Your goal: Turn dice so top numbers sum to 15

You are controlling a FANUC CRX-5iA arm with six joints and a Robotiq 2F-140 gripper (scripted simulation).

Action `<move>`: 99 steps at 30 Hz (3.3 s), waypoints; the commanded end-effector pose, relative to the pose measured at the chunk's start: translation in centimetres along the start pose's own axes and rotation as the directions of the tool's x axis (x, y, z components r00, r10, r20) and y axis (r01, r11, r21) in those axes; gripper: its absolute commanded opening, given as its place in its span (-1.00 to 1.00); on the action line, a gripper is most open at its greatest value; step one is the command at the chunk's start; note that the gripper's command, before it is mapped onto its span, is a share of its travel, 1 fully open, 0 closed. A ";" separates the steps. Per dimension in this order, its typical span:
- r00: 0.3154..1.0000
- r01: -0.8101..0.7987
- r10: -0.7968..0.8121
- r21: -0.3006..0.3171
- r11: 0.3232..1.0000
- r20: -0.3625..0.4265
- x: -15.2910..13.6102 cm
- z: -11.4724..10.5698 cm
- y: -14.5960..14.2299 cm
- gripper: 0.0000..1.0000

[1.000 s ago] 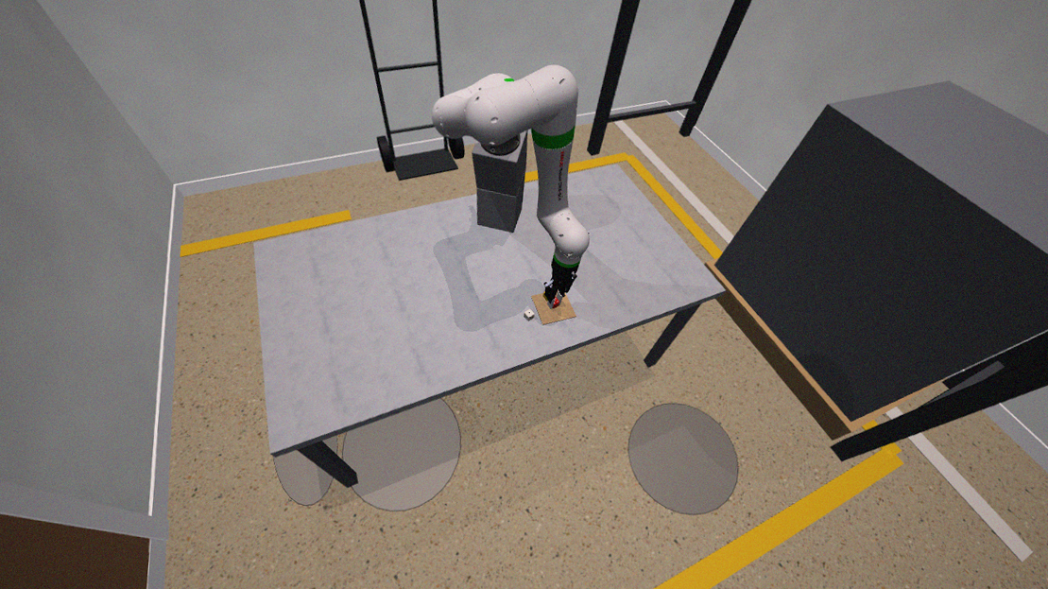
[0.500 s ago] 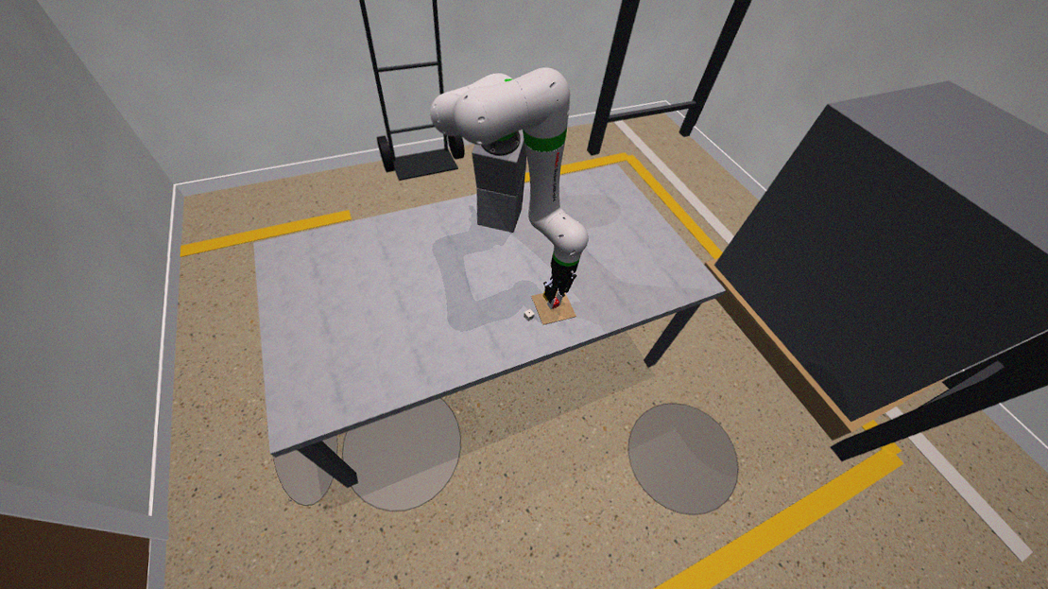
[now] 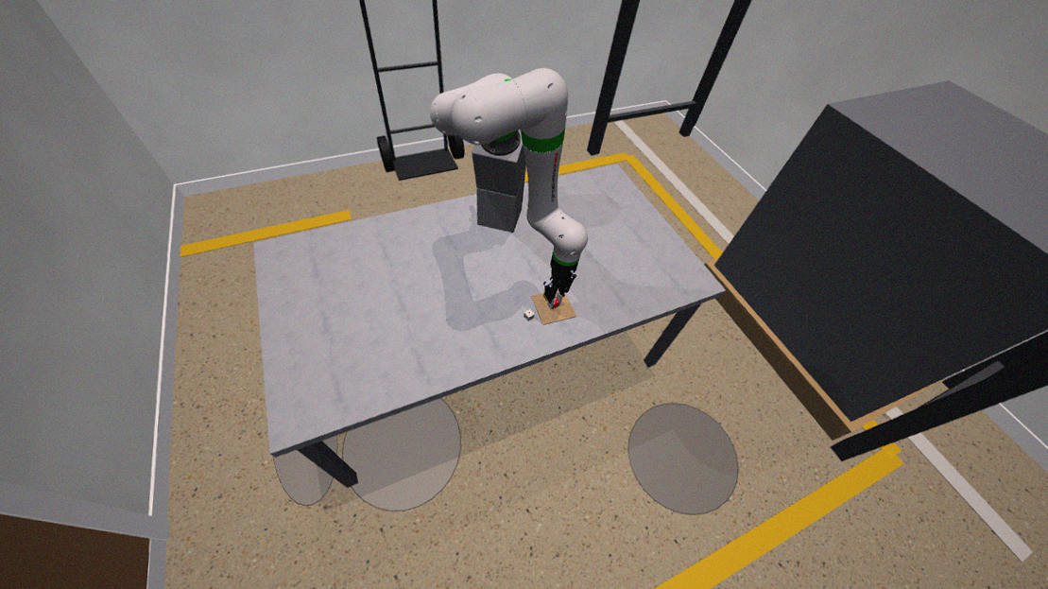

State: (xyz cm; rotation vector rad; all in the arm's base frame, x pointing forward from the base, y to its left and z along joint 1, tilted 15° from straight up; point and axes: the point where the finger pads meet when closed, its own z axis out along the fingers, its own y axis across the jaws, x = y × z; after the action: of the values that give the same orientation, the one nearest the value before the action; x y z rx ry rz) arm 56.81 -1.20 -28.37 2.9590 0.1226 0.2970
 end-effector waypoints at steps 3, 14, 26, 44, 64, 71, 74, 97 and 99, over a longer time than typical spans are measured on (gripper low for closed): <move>1.000 0.000 0.000 0.000 1.000 0.000 0.0 0.0 0.0 -0.68; 1.000 0.000 0.000 0.000 1.000 0.000 0.0 0.1 0.0 -0.68; 1.000 0.000 0.000 0.000 1.000 0.000 0.0 0.4 0.0 -0.68; 1.000 0.000 0.000 0.000 1.000 0.000 0.0 0.4 0.0 -0.68; 1.000 0.000 0.000 0.000 1.000 0.000 0.0 0.4 0.0 -0.68; 1.000 0.000 0.000 0.000 1.000 0.000 0.0 0.4 0.0 -0.58; 1.000 0.000 0.000 0.000 1.000 0.000 0.0 0.4 0.0 -0.54; 1.000 0.000 0.000 0.000 1.000 0.000 0.0 -0.5 0.0 -0.44; 1.000 0.000 0.000 0.000 1.000 0.000 0.0 -1.3 0.0 -0.44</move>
State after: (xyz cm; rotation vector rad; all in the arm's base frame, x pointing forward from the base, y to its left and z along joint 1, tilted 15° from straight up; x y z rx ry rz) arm 56.70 -1.11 -27.86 2.9591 0.1227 0.3003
